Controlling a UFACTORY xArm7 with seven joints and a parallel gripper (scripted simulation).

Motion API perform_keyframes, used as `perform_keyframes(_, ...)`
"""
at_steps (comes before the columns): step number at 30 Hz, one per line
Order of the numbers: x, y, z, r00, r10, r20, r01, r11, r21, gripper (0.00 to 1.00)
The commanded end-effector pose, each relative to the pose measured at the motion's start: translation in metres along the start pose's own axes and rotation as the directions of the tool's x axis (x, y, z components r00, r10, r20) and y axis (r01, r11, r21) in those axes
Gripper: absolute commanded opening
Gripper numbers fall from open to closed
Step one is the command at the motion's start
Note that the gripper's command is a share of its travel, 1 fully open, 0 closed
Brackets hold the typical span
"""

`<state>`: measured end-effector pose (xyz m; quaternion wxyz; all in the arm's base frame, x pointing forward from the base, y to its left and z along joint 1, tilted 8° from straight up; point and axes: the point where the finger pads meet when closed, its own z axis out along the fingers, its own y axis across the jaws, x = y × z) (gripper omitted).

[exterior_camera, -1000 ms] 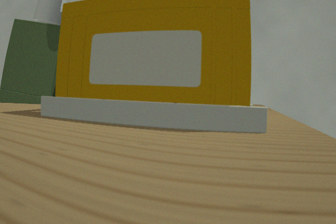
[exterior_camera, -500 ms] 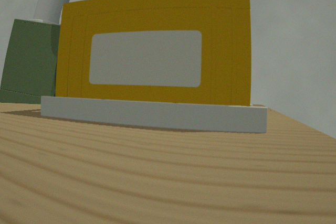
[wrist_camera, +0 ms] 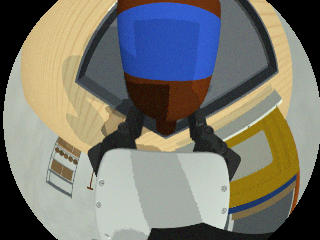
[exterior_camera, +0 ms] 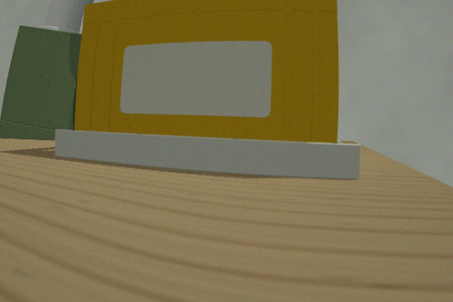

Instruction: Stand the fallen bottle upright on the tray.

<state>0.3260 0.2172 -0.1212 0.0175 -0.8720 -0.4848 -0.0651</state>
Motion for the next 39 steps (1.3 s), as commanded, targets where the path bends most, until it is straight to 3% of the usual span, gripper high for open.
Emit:
perform_keyframes(1, 0.0010, 0.0006, -0.0006, 1.000, 0.000, -0.002, 0.000, 1.000, -0.001, 0.65)
perform_keyframes(7, 0.0010, 0.0006, -0.0006, 1.000, 0.000, -0.002, 0.000, 1.000, -0.001, 0.65)
perform_keyframes(8, 0.0010, 0.0006, -0.0006, 1.000, 0.000, -0.002, 0.000, 1.000, -0.001, 0.00)
perform_keyframes(39, 0.0010, 0.0006, -0.0006, 1.000, 0.000, -0.002, 0.000, 1.000, -0.001, 0.00)
